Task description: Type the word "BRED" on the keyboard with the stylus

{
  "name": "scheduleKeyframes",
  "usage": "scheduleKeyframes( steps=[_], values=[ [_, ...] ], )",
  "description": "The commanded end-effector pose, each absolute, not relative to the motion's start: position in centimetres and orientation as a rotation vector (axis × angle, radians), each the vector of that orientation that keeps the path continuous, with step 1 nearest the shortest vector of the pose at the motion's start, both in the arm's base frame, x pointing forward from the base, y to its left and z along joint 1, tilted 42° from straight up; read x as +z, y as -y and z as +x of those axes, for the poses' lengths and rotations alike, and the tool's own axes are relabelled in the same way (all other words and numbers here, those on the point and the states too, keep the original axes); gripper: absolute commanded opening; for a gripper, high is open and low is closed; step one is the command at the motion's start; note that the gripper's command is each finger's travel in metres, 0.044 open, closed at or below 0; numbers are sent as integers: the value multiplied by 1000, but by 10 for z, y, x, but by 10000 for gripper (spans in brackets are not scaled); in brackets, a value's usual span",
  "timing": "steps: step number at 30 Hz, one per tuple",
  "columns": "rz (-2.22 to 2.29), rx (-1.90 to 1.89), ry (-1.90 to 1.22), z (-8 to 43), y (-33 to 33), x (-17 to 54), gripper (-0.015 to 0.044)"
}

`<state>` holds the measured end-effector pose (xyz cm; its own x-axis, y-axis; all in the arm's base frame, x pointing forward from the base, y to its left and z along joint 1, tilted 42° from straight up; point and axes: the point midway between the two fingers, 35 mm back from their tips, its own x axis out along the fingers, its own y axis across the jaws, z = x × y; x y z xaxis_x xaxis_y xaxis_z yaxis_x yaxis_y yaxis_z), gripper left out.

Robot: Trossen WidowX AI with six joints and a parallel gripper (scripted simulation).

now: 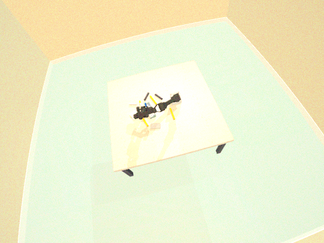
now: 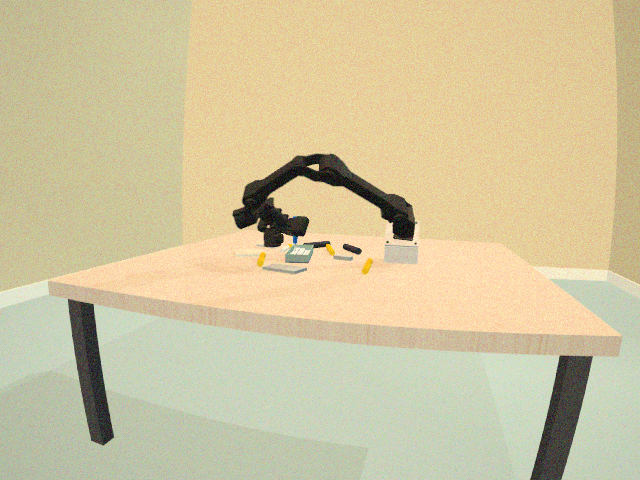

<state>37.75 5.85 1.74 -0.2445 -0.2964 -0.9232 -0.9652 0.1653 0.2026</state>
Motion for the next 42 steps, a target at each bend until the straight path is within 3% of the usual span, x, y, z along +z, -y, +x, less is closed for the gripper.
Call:
scheduleKeyframes(
  steps=[1, 39, 42],
  values=[
    [-1212, 1106, -1680, 377, -58, 17, 81],
    [-1206, 1110, -1685, 377, -34, 41, 84],
    [-1206, 1110, -1685, 377, -34, 41, 64]
  ],
)
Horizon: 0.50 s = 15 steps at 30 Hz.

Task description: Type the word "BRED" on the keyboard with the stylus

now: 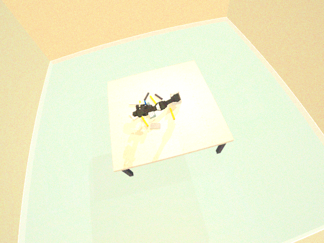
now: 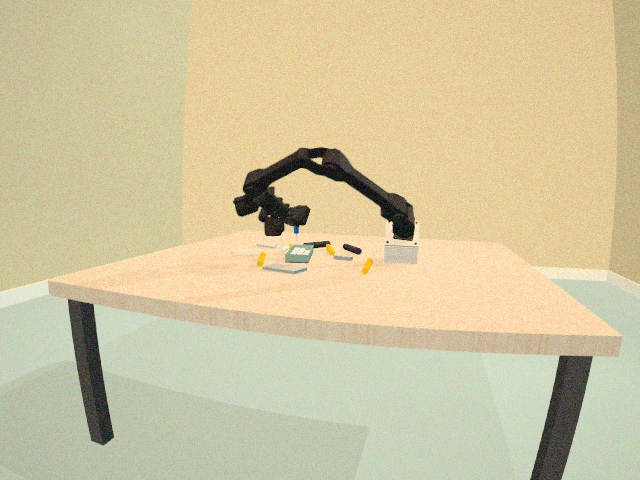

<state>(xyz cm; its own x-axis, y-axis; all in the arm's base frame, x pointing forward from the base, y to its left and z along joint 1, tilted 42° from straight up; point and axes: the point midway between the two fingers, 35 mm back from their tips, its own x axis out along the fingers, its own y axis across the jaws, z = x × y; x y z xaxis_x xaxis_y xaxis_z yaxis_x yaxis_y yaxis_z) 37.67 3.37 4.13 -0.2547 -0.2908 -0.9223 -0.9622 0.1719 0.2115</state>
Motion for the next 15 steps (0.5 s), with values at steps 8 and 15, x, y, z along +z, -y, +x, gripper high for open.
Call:
scheduleKeyframes(
  steps=[8, 15],
  values=[
    [-1214, 1103, -1682, 384, -16, 32, 0],
    [-1214, 1104, -1681, 383, -28, 19, 0]
  ],
)
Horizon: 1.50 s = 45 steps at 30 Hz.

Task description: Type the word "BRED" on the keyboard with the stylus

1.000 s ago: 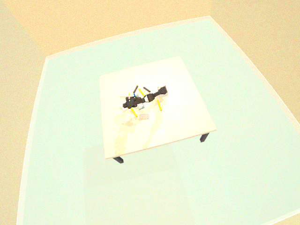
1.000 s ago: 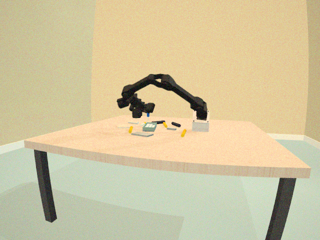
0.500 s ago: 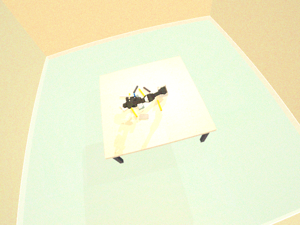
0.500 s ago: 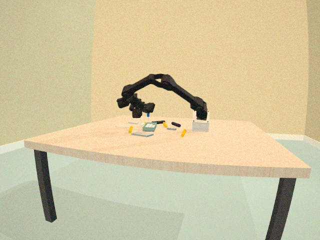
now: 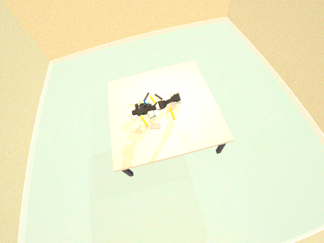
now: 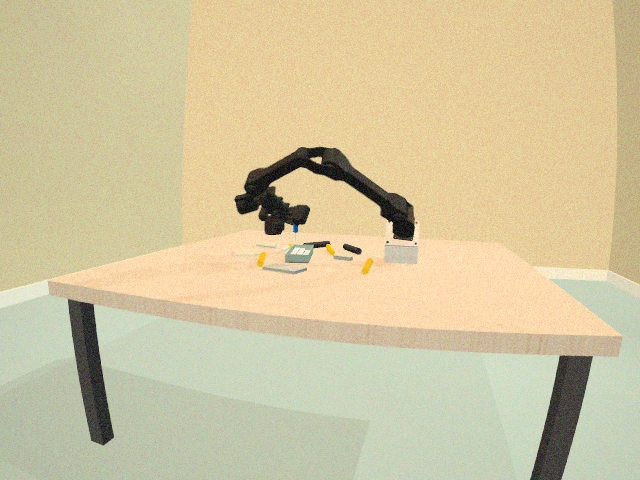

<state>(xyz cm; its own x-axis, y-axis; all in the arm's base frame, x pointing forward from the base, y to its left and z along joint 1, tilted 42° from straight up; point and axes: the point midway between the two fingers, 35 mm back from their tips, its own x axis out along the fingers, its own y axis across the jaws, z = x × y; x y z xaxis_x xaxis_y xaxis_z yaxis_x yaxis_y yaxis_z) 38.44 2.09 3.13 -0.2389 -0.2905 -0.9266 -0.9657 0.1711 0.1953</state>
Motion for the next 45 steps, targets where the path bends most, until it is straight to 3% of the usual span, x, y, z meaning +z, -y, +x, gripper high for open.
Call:
scheduleKeyframes(
  steps=[1, 8, 11, 12, 45],
  values=[
    [-1214, 1104, -1681, 383, -30, 17, 0],
    [-1214, 1104, -1681, 383, -30, 17, 0],
    [-1214, 1104, -1681, 383, -30, 15, 79],
    [-1214, 1104, -1681, 383, -31, 14, 81],
    [-1213, 1104, -1681, 383, -34, 14, 81]
  ],
)
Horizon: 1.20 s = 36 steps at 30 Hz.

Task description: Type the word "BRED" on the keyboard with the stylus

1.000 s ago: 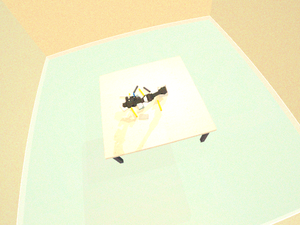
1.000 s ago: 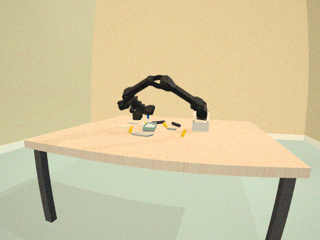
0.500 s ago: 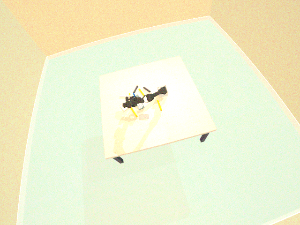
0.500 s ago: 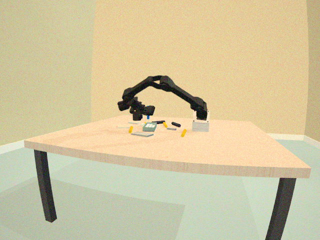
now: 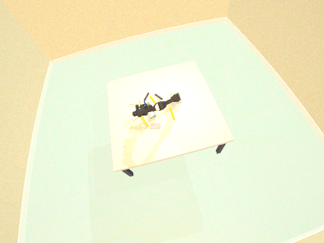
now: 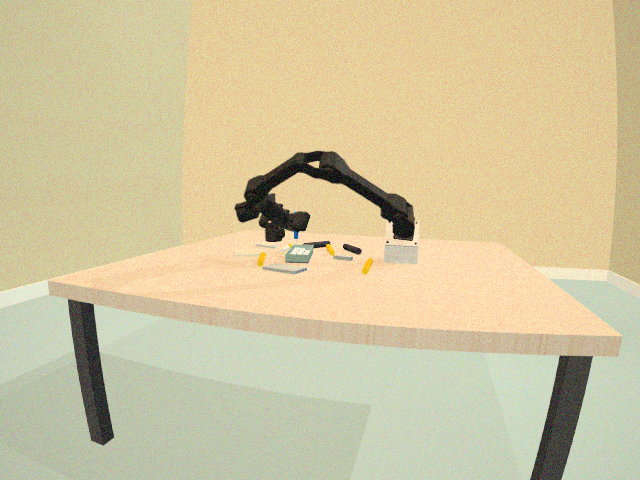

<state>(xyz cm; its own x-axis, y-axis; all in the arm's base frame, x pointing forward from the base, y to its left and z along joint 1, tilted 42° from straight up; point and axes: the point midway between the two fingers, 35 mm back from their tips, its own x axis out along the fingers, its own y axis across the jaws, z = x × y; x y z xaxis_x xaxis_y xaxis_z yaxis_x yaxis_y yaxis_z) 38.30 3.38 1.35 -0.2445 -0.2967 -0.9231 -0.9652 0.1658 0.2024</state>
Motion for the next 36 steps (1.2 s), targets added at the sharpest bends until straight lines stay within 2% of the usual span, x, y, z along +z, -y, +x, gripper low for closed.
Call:
scheduleKeyframes(
  steps=[1, 36],
  values=[
    [-1213, 1104, -1681, 383, -34, 14, 81],
    [-1213, 1105, -1680, 382, -42, 5, 81]
  ],
)
